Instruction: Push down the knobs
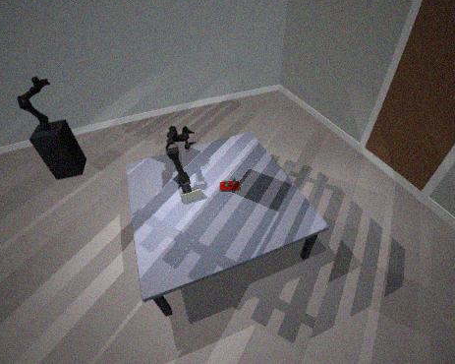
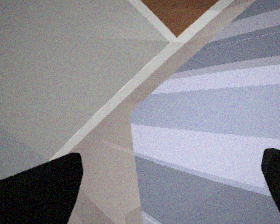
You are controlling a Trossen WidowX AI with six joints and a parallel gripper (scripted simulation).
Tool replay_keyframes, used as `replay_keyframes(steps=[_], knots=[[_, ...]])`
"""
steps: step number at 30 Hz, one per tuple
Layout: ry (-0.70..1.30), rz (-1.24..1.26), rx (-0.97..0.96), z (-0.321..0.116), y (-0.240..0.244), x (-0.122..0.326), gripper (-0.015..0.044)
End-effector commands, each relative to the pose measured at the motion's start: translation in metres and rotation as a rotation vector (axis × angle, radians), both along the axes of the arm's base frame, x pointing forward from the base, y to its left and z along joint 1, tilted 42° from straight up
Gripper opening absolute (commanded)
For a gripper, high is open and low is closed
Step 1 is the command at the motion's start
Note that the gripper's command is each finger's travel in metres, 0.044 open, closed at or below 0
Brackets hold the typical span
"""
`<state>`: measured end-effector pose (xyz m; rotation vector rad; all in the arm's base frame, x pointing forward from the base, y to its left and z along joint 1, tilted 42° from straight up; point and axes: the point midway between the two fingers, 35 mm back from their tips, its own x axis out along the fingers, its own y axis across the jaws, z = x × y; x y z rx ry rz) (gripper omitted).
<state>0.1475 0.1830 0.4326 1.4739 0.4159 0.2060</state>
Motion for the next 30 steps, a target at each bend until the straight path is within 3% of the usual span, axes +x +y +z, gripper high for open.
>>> replay_keyframes(steps=[1, 15, 30], knots=[[0.000, 0.000, -0.006, 0.000, 0.000, 0.000, 0.0374], [0.021, 0.025, -0.449, -0.046, 0.020, 0.043, 0.0006], [0.170, 0.160, -0.915, -0.116, 0.022, 0.100, 0.0000]])
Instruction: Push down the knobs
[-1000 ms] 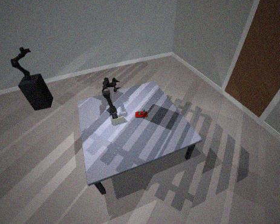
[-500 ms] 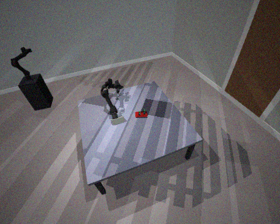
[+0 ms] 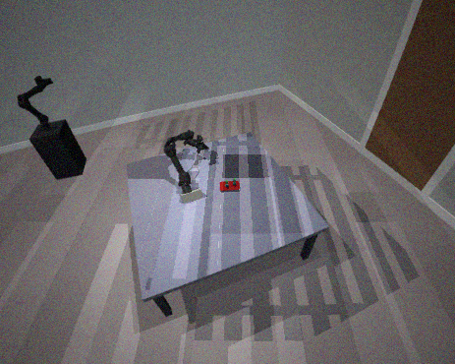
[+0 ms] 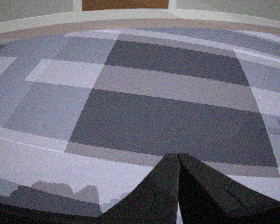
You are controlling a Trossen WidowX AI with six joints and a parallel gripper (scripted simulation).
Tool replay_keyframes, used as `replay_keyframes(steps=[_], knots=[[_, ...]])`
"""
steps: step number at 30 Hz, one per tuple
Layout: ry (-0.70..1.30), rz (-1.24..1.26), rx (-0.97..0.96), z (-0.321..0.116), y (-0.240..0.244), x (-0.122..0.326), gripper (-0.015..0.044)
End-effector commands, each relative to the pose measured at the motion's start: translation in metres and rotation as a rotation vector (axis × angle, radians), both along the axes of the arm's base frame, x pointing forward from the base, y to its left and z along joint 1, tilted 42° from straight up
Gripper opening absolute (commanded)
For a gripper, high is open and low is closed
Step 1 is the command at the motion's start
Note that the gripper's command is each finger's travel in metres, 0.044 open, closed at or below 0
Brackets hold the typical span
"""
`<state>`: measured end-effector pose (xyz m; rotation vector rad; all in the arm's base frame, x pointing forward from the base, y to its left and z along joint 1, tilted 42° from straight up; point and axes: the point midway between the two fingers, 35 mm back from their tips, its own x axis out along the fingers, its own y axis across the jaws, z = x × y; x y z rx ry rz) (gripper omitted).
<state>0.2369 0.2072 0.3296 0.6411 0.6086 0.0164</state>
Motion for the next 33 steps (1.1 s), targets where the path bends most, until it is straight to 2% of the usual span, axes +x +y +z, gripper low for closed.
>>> replay_keyframes(steps=[1, 18, 26, 33], knots=[[0.060, 0.034, -0.106, -0.018, -0.003, 0.015, 0.0000], [0.447, 0.238, -0.445, -0.121, -0.059, 0.074, 0.0000], [0.636, 0.387, -0.456, -0.165, -0.096, 0.090, 0.0000], [0.774, 0.540, -0.372, -0.200, -0.130, 0.097, 0.0000]])
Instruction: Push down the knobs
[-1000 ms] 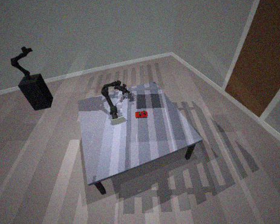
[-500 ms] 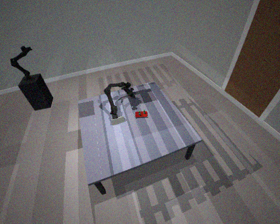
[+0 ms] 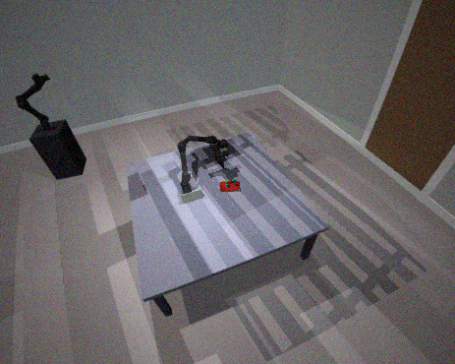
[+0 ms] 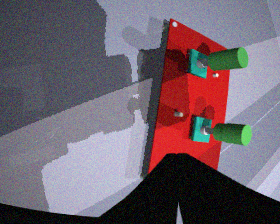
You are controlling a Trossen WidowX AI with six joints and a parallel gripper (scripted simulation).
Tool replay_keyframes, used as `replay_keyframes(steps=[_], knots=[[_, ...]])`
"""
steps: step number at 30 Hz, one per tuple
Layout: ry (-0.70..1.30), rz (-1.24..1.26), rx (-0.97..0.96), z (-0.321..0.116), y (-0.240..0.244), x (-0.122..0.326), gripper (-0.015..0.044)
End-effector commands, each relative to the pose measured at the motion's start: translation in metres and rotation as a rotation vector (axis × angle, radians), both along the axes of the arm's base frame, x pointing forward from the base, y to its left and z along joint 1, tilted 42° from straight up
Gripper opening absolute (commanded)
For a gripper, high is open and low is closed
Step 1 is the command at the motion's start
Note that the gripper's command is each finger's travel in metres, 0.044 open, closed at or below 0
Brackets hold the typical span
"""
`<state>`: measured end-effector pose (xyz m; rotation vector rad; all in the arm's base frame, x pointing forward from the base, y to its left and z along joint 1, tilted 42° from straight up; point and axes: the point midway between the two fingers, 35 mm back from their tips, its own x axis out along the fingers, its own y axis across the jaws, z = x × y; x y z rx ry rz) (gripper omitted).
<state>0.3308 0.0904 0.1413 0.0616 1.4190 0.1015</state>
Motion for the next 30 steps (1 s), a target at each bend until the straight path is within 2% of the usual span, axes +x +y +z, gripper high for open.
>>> replay_keyframes(steps=[1, 11, 20, 30], knots=[[0.086, 0.042, 0.066, -0.016, -0.019, 0.003, 0.0000], [0.219, 0.108, 0.310, -0.051, -0.066, 0.004, 0.0000], [0.203, 0.113, 0.580, -0.072, -0.109, 0.003, 0.0000], [0.196, 0.112, 0.601, -0.087, -0.101, 0.001, 0.0000]])
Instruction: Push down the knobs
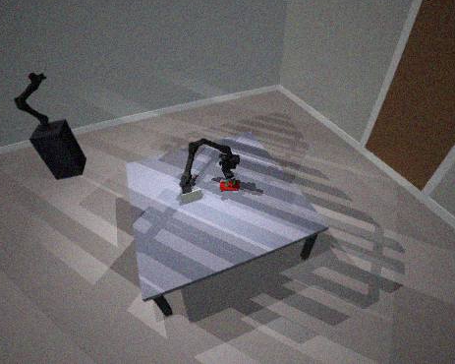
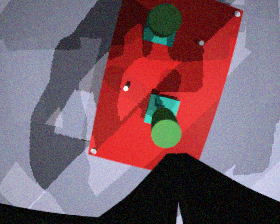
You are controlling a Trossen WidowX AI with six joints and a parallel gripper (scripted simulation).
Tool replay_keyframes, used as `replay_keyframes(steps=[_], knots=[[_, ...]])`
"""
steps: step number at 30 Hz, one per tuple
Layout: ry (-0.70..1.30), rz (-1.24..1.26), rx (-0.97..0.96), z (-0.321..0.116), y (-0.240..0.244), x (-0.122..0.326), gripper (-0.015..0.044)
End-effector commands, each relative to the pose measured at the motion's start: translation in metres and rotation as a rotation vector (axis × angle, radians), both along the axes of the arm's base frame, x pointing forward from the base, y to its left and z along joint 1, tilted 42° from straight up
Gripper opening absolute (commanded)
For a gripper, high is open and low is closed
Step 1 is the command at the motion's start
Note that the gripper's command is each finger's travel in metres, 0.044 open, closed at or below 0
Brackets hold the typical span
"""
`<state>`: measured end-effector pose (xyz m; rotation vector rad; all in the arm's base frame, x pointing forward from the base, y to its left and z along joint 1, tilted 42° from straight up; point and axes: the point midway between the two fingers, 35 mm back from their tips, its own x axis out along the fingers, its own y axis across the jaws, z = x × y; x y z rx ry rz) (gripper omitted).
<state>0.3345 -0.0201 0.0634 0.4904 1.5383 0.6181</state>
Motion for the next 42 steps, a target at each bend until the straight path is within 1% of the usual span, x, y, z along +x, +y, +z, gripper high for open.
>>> replay_keyframes(steps=[1, 20, 42], knots=[[0.008, 0.003, 0.010, -0.011, 0.011, -0.003, 0.0000], [0.008, 0.003, 0.011, -0.026, 0.025, -0.004, 0.0000], [0.008, 0.003, 0.011, -0.028, 0.026, -0.004, 0.0000]])
